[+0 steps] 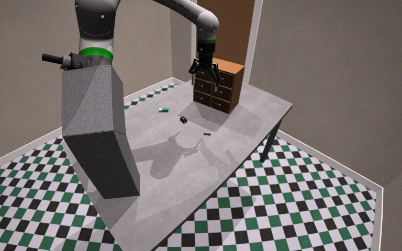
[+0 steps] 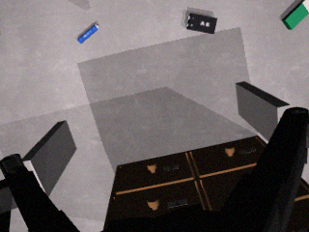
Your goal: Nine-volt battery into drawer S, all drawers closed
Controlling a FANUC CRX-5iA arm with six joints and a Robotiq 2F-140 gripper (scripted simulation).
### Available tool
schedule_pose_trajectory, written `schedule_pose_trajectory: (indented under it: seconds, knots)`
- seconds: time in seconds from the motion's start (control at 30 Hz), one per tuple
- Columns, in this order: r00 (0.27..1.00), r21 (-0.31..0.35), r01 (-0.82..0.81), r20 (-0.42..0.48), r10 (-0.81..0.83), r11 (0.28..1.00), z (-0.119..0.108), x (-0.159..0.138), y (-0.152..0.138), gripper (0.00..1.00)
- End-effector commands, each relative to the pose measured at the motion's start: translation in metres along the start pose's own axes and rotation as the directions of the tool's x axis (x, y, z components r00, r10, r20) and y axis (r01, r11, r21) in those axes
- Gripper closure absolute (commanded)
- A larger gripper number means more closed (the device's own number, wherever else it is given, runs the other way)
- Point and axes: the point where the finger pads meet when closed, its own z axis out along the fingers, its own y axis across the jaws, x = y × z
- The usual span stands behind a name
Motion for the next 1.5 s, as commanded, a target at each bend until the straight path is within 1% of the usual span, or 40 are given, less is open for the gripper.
schedule_pose_trajectory:
  seconds: [0.0, 0.5, 0.63, 0.77, 0.83, 1.13, 1.23, 1.33, 1.47]
  knots:
    - [1.0, 0.0, 0.0, 0.0, 0.0, 1.0, 0.0, 0.0, 0.0, 0.0]
    - [1.0, 0.0, 0.0, 0.0, 0.0, 1.0, 0.0, 0.0, 0.0, 0.0]
    - [1.0, 0.0, 0.0, 0.0, 0.0, 1.0, 0.0, 0.0, 0.008, 0.0]
    - [1.0, 0.0, 0.0, 0.0, 0.0, 1.0, 0.0, 0.0, 0.031, 0.0]
    - [1.0, 0.0, 0.0, 0.0, 0.0, 1.0, 0.0, 0.0, 0.031, 0.0]
    - [1.0, 0.0, 0.0, 0.0, 0.0, 1.0, 0.0, 0.0, 0.109, 0.0]
    - [1.0, 0.0, 0.0, 0.0, 0.0, 1.0, 0.0, 0.0, 0.131, 0.0]
    - [1.0, 0.0, 0.0, 0.0, 0.0, 1.0, 0.0, 0.0, 0.143, 0.0]
    - [1.0, 0.0, 0.0, 0.0, 0.0, 1.0, 0.0, 0.0, 0.147, 0.0]
